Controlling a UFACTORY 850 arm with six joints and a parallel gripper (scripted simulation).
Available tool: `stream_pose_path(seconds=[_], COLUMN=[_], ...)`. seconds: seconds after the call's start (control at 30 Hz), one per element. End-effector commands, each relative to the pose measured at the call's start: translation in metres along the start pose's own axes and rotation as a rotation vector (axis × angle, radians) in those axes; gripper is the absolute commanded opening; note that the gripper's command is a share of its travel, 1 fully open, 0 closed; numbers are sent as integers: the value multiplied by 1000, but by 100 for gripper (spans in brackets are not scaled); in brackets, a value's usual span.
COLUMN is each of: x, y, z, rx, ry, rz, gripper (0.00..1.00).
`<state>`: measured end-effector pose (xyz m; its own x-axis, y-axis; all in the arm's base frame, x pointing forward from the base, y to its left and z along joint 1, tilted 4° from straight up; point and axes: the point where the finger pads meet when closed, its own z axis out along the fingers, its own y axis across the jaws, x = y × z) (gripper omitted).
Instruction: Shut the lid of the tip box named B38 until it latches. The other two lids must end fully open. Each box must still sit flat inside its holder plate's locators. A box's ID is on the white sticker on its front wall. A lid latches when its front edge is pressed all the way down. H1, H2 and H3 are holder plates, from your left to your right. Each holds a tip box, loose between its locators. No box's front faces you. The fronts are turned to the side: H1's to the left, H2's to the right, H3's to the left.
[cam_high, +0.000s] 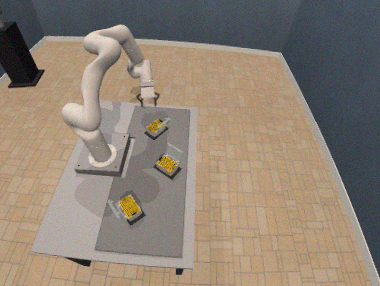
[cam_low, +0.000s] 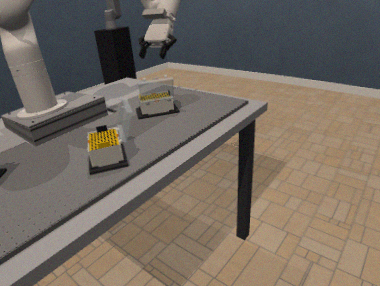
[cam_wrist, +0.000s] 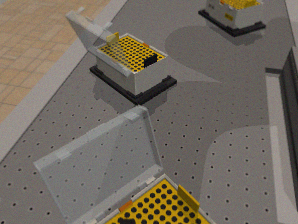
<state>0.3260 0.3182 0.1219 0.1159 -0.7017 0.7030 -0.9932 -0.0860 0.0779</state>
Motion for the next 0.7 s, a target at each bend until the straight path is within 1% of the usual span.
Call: stream_pose_path(seconds=[0.0,0.3,0.37,0.53,0.67], x=[13,42,42,58,59], y=[-10,-30,-30,-41,-41], z=[12,41,41,57,58], rx=[-1,0,0,0,0], ry=[-1,-1,-1,-1,-1], rz=[3,3,3,3,3], gripper=[100,100,100,100,100])
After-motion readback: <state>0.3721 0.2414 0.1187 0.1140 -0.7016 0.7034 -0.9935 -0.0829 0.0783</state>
